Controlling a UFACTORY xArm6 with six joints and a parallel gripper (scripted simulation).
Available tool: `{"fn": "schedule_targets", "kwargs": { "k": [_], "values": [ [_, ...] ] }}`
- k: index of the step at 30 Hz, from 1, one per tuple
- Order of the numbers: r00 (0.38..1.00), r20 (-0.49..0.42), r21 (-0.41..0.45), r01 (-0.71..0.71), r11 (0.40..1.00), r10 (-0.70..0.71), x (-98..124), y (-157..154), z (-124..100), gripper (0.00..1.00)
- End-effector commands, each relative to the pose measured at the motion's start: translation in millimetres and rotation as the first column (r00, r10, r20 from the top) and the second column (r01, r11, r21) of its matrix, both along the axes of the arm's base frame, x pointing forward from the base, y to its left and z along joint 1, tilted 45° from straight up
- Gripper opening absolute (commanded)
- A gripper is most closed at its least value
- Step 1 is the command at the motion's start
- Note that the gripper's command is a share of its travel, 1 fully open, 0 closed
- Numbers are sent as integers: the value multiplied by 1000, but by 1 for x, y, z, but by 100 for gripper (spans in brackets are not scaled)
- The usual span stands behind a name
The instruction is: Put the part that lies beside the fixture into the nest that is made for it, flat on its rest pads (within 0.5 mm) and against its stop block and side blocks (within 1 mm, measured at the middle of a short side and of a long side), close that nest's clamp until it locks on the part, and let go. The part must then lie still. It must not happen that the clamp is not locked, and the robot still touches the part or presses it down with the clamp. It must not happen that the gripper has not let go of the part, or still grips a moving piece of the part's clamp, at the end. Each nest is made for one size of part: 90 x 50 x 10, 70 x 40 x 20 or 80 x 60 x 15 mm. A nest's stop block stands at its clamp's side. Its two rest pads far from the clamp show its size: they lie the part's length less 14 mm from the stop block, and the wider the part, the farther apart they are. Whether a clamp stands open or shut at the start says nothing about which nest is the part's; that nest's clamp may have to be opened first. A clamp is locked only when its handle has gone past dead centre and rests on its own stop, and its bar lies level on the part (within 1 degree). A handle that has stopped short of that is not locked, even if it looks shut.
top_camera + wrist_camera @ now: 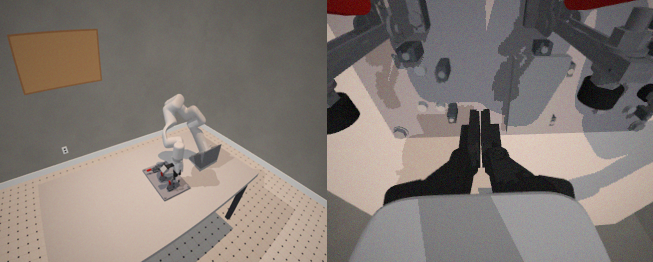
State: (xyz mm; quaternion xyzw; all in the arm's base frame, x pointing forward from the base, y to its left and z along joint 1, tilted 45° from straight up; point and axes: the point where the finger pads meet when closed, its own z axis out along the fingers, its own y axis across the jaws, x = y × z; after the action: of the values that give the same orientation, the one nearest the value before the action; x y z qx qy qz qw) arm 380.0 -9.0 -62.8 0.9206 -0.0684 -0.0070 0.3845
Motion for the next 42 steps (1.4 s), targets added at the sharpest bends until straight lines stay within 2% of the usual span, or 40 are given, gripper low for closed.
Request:
{"fn": "schedule_targets", "kwargs": {
  "k": [1,12,13,18,21,30,33,42],
  "values": [
    [1000,2,1,-1,1000,1,1,2,2,0],
    [1000,2,1,-1,1000,1,1,2,2,0],
    [1000,2,1,-1,1000,1,1,2,2,47],
    [1000,2,1,-1,1000,1,1,5,5,47],
    [1000,2,1,-1,1000,1,2,15,15,47],
    [1000,2,1,-1,1000,1,8,76,76,47],
    [1000,2,1,-1,1000,1,9,90,89,47],
    [1000,2,1,-1,1000,1,10,96,95,47]
  ]
}}
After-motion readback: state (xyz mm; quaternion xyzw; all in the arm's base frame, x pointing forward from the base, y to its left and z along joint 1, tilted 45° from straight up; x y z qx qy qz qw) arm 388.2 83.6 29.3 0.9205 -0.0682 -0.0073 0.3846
